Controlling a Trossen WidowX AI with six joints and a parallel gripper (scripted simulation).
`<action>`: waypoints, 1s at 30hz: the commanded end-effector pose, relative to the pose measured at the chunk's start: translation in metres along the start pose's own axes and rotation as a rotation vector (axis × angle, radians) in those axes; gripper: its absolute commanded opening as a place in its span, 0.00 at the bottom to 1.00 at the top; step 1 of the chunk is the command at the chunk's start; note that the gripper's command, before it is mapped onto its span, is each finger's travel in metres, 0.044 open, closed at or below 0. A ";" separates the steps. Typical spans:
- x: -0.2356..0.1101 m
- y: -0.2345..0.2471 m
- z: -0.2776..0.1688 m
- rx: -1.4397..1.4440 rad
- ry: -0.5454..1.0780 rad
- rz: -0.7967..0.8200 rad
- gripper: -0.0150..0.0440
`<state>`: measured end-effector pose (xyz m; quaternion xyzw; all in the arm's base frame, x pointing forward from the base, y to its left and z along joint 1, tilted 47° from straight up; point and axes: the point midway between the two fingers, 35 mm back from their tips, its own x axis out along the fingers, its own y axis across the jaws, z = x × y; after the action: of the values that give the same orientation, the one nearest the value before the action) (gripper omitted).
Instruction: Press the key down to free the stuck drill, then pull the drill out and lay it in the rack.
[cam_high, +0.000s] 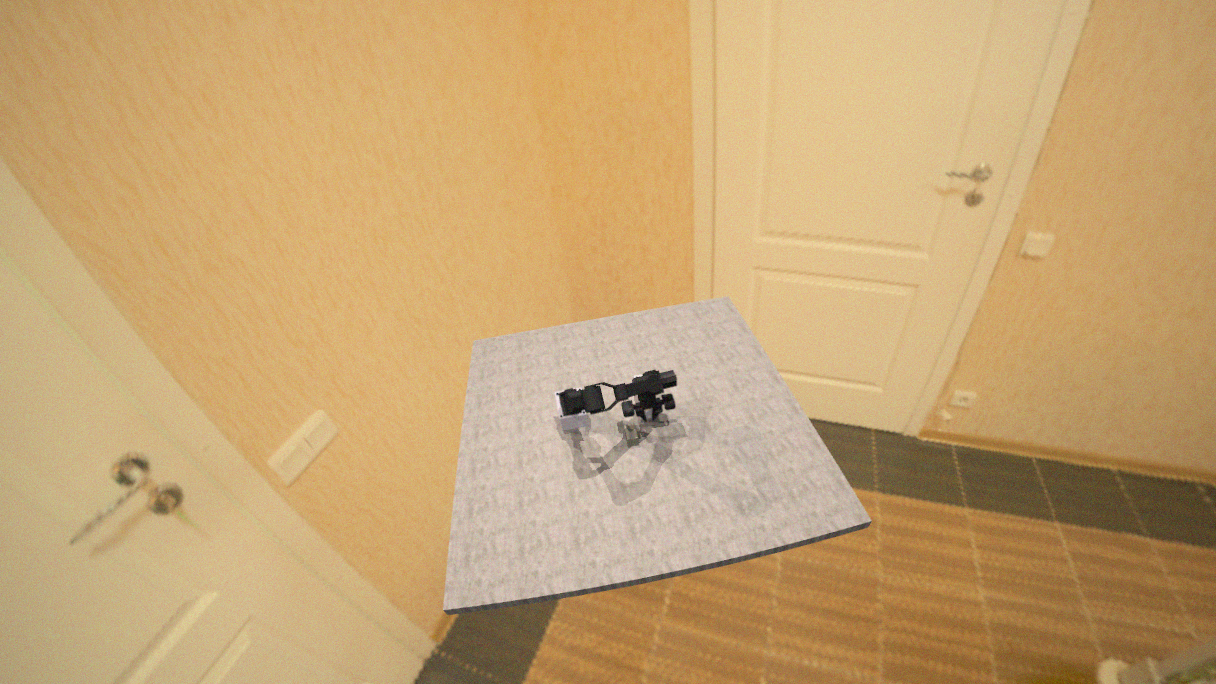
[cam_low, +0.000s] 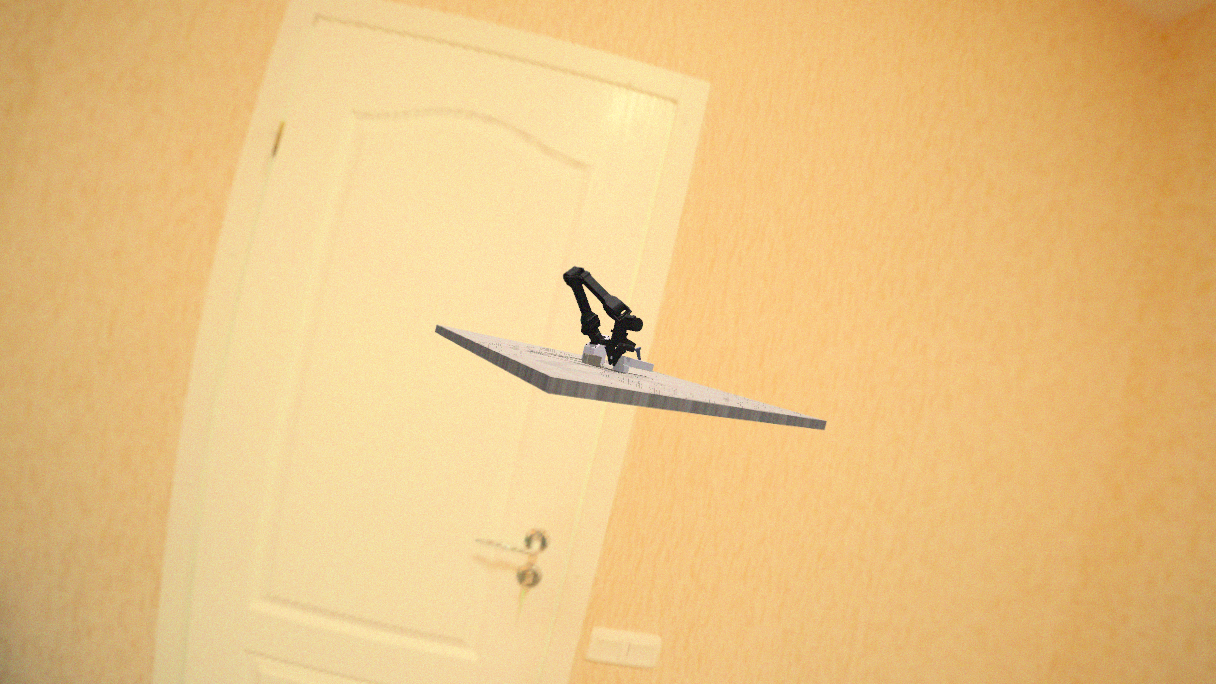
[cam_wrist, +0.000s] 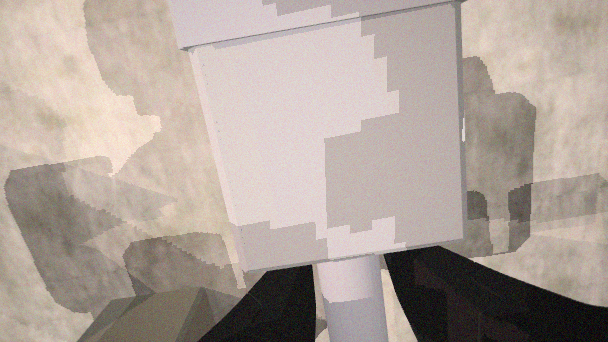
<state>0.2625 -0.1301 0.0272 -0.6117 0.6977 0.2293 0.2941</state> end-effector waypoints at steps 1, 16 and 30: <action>0.000 0.000 0.000 0.000 0.000 0.000 0.32; 0.000 0.001 -0.008 -0.007 0.006 0.005 0.25; -0.001 0.001 -0.028 -0.006 0.007 0.005 0.25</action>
<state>0.2587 -0.1441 0.0431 -0.6108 0.6991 0.2313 0.2911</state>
